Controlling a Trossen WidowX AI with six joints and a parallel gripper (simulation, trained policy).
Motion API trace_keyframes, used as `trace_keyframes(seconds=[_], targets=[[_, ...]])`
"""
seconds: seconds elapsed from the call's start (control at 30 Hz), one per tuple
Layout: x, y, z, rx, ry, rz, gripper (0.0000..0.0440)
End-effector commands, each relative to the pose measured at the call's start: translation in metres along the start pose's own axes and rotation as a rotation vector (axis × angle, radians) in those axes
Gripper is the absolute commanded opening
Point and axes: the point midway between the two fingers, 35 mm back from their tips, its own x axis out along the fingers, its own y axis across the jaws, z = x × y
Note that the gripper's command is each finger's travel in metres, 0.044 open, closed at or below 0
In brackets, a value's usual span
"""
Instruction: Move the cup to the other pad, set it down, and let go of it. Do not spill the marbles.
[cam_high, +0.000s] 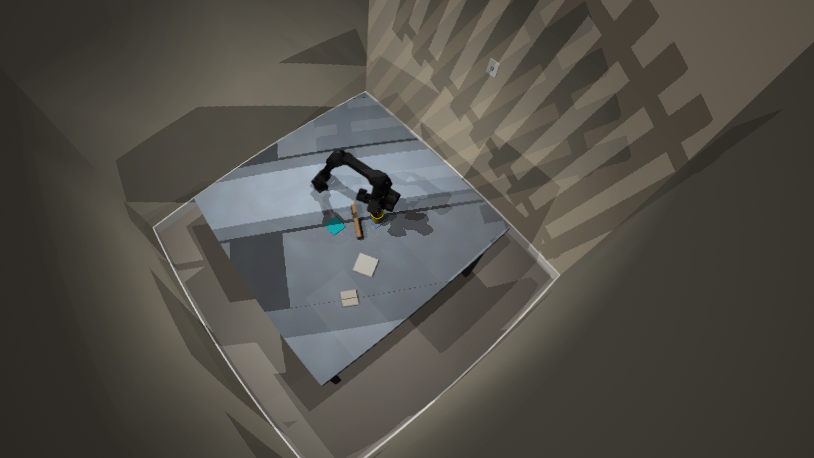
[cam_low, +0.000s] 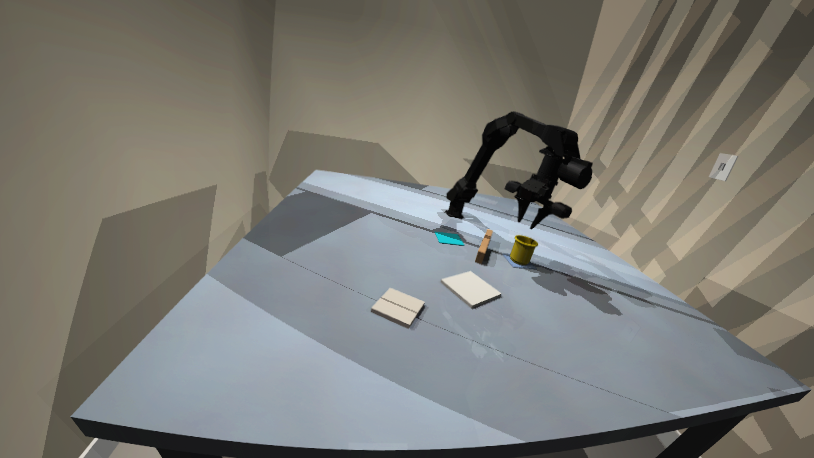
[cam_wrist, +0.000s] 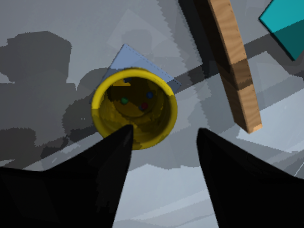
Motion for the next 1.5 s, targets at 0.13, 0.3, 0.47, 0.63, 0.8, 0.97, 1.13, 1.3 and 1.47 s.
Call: trace_keyframes(seconds=[0.13, 0.3, 0.47, 0.63, 0.8, 0.97, 1.13, 1.3, 1.47], targets=[[0.029, 0.0, 0.0, 0.014, -0.003, -0.067, 0.0201], [0.046, -0.001, 0.0, 0.009, -0.004, -0.093, 0.0205], [0.064, -0.001, -0.001, -0.006, -0.002, -0.115, 0.0206], [0.083, -0.002, -0.001, -0.035, 0.004, -0.134, 0.0206], [0.095, -0.003, -0.001, -0.064, 0.006, -0.138, 0.0148], [0.097, -0.006, 0.001, -0.092, -0.002, -0.14, 0.0027], [0.09, -0.01, 0.002, -0.096, -0.004, -0.135, 0.0], [0.079, -0.014, 0.004, -0.085, -0.005, -0.124, 0.0], [0.064, -0.022, 0.006, -0.061, -0.002, -0.112, 0.0]])
